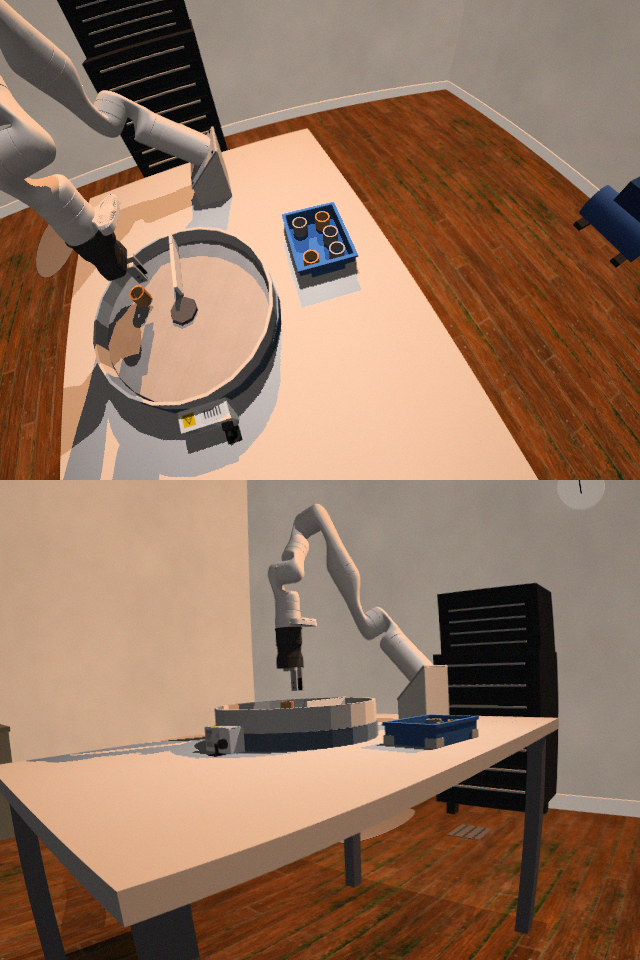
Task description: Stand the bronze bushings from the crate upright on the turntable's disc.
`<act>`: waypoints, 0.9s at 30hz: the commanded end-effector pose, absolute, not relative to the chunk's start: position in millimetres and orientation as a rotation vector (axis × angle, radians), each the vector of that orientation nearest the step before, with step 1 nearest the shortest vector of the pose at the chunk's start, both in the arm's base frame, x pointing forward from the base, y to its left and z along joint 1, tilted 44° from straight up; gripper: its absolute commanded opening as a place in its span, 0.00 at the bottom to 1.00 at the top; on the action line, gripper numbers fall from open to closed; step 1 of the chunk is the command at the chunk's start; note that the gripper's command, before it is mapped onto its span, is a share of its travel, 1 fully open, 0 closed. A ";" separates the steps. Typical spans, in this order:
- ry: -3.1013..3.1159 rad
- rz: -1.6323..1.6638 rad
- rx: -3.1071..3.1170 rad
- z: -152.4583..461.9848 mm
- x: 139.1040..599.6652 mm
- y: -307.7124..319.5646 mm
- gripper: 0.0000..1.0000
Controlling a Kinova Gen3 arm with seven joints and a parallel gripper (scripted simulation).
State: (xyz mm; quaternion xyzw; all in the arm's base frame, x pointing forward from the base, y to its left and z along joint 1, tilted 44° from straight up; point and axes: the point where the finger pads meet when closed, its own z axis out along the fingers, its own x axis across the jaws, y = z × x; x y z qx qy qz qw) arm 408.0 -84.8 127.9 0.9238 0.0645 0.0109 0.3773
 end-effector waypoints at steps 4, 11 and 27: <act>0.166 0.029 2.362 128.0 408.4 -84.1 0.36; 0.166 0.030 2.362 100.5 407.0 -55.8 0.36; 0.166 0.030 2.362 -43.1 397.8 90.8 0.36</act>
